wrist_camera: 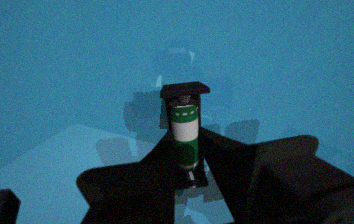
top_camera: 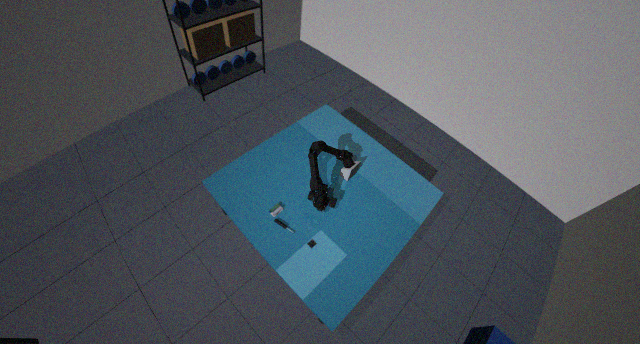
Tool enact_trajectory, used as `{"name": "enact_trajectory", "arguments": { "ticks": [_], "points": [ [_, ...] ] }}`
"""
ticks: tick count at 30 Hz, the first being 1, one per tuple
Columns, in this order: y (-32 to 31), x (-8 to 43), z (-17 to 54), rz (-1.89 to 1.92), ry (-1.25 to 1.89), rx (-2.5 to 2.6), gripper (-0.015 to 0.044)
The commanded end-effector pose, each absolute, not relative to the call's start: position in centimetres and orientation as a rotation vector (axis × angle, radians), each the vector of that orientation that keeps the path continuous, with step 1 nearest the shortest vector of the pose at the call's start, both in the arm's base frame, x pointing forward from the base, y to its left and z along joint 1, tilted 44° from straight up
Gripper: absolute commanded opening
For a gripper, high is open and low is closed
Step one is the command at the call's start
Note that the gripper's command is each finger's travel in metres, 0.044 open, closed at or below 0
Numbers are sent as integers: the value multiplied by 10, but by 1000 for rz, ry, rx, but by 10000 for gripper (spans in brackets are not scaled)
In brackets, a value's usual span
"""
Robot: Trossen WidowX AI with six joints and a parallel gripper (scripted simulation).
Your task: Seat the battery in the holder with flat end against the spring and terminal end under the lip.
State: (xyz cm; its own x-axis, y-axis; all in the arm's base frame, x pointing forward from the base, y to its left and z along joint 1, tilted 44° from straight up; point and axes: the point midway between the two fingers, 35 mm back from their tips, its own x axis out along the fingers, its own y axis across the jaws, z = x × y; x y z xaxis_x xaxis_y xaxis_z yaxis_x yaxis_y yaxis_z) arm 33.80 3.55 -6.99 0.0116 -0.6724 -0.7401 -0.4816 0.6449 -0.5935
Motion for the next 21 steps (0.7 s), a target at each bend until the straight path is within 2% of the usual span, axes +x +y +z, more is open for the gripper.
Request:
{"name": "enact_trajectory", "arguments": {
  "ticks": [1,21],
  "points": [
    [35,339,-70,-188,1622,-969,84],
    [29,327,-66,-180,1618,-969,84]
  ]
}}
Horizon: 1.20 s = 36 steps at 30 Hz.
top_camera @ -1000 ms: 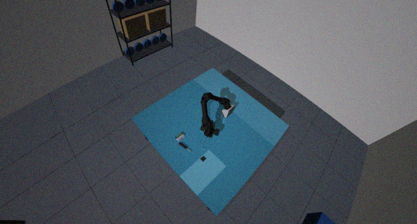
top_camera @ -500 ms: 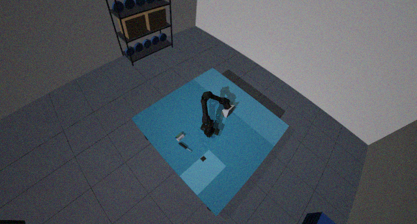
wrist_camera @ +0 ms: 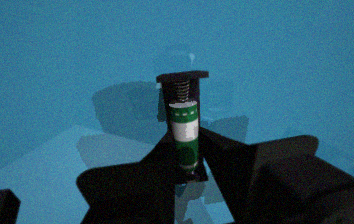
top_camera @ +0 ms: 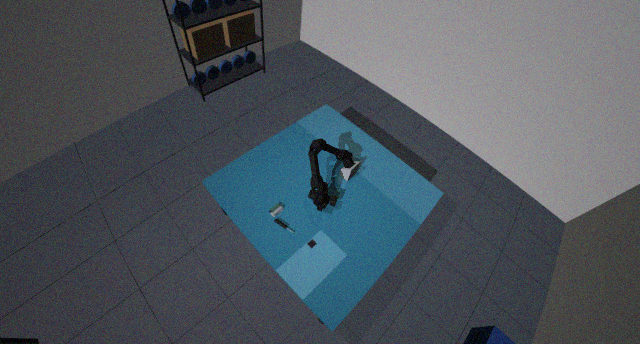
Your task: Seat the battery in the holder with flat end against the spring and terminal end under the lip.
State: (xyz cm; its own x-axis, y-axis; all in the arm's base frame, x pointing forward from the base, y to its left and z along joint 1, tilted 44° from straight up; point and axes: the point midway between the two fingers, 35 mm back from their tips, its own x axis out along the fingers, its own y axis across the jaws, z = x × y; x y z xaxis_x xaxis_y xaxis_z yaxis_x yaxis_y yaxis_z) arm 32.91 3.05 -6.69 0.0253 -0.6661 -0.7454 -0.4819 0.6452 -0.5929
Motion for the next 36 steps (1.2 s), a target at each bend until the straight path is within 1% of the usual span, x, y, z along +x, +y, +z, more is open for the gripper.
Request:
{"name": "enact_trajectory", "arguments": {
  "ticks": [1,14,18,31,33,36],
  "points": [
    [29,327,-66,-180,1618,-969,84],
    [29,327,-66,-179,1617,-969,84],
    [29,327,-66,-179,1617,-969,186],
    [39,325,-55,-182,1616,-963,186],
    [43,325,-53,-178,1616,-971,239],
    [65,324,-31,-177,1616,-965,318]
  ]
}}
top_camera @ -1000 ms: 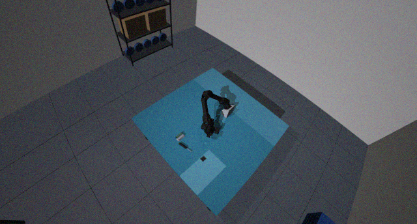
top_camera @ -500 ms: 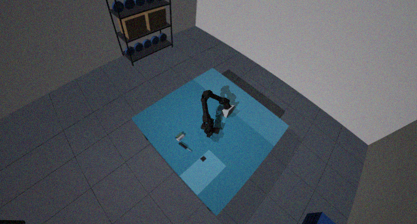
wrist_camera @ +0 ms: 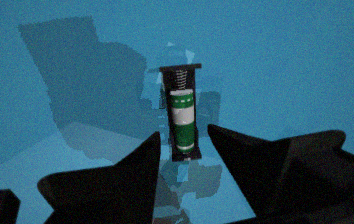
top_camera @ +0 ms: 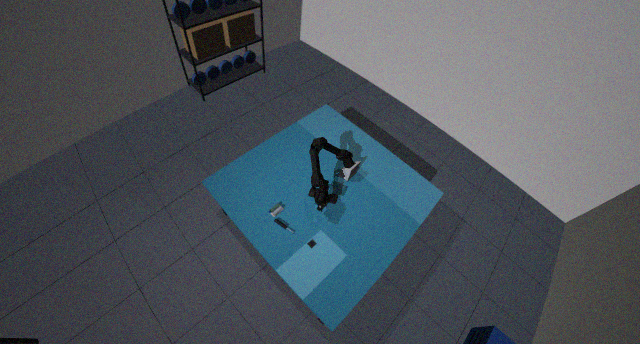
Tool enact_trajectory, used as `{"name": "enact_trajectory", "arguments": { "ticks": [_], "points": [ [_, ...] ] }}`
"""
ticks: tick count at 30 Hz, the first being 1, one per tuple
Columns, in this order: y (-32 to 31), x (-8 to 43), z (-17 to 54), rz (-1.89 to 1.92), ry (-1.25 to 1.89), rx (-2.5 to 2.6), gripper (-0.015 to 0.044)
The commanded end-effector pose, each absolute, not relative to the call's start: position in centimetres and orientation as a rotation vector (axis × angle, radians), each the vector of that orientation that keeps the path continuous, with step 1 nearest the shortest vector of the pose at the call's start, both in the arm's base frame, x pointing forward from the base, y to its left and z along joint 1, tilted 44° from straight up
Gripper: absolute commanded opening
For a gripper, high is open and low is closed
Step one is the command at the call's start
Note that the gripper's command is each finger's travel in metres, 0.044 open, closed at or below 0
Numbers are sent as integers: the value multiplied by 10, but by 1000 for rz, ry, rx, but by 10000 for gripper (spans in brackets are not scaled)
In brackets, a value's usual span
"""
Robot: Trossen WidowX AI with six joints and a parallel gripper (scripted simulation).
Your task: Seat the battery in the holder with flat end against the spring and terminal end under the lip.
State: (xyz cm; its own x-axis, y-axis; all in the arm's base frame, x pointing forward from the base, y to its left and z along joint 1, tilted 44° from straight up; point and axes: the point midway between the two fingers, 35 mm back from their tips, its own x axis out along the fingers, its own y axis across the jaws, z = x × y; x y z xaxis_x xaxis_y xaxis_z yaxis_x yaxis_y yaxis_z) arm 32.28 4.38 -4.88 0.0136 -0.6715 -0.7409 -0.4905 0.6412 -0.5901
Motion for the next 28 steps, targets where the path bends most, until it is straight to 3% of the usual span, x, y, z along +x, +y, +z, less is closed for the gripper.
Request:
{"name": "enact_trajectory", "arguments": {
  "ticks": [1,5,28],
  "points": [
    [72,322,-22,-177,1616,-964,344],
    [90,317,-1,-179,1617,-961,440],
    [91,318,-2,-179,1617,-961,440]
  ]
}}
